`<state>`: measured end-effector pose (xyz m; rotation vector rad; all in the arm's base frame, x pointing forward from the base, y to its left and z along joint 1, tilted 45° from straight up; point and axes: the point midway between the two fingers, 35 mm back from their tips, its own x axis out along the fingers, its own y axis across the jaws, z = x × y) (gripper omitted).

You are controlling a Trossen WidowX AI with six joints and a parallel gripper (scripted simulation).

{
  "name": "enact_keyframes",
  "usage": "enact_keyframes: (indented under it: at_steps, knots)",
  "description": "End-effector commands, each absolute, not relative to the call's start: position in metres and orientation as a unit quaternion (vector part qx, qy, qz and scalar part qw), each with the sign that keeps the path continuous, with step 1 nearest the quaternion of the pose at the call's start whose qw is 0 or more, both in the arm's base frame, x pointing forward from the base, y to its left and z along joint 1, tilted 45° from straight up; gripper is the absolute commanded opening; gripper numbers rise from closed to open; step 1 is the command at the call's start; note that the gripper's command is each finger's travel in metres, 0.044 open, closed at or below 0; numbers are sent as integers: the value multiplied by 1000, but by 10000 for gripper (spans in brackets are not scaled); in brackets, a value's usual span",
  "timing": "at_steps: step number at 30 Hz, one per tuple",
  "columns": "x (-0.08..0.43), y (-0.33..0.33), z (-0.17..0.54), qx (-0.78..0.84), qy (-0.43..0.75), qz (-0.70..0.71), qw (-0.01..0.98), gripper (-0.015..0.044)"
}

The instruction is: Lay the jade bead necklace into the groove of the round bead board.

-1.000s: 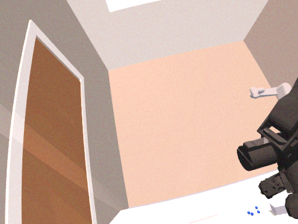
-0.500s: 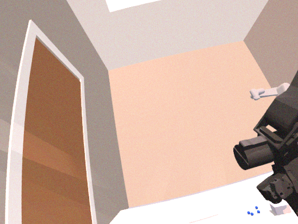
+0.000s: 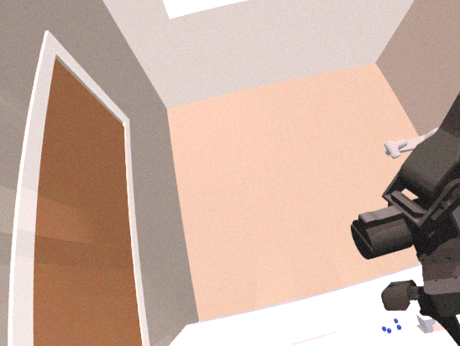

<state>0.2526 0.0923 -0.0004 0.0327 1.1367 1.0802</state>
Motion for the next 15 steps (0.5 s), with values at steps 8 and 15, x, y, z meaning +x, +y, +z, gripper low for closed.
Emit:
enact_keyframes:
  at_steps: [8, 15]
  knots:
    - [264, 91, 6, -92, 433, 553, 706, 120]
    - [264, 102, -5, -92, 433, 553, 706, 120]
